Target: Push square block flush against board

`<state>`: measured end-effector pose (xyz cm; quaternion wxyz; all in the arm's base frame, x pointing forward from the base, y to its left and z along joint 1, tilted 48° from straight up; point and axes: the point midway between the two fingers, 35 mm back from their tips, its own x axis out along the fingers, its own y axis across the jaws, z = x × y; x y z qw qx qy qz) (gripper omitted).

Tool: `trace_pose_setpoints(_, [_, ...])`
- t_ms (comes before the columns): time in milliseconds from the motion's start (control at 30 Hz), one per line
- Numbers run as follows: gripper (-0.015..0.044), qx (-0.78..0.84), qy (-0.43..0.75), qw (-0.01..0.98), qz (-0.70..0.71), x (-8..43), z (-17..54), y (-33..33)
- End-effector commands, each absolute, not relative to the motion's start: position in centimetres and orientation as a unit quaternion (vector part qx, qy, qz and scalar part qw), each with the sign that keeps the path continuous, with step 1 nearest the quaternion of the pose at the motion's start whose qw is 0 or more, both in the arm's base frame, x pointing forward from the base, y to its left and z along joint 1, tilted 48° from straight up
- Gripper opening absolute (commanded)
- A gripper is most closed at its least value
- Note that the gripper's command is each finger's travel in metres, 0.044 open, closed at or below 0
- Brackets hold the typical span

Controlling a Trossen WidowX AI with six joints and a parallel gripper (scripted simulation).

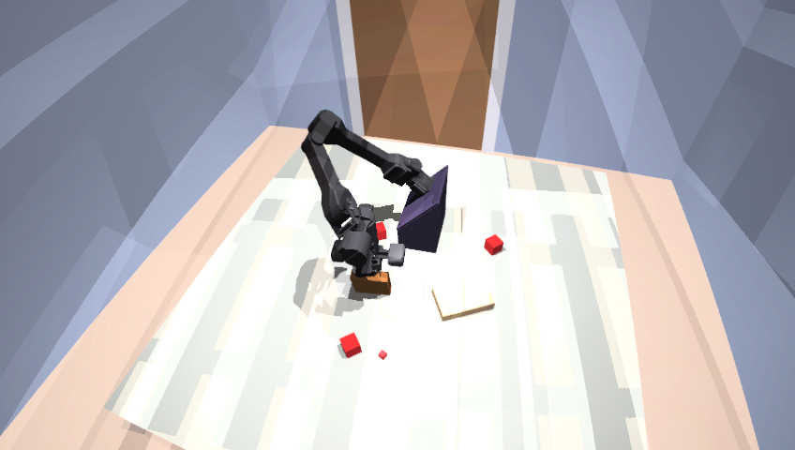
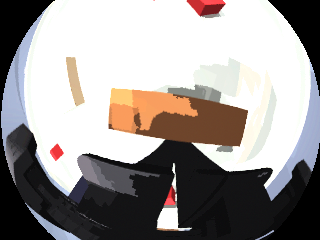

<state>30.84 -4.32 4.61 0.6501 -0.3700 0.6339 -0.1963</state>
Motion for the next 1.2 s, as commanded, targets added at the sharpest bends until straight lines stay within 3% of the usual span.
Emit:
trace_pose_setpoints(0, [0.0000, -0.371, 0.632, 0.651, -0.197, 31.6, 4.7, -4.2])
trace_pose_setpoints(367, [0.0000, -0.371, 0.632, 0.651, -0.197, 32.9, 4.5, -3.8])
trace_pose_setpoints(1167, [0.0000, -0.372, 0.632, 0.650, -0.197, 29.4, 4.7, -4.7])
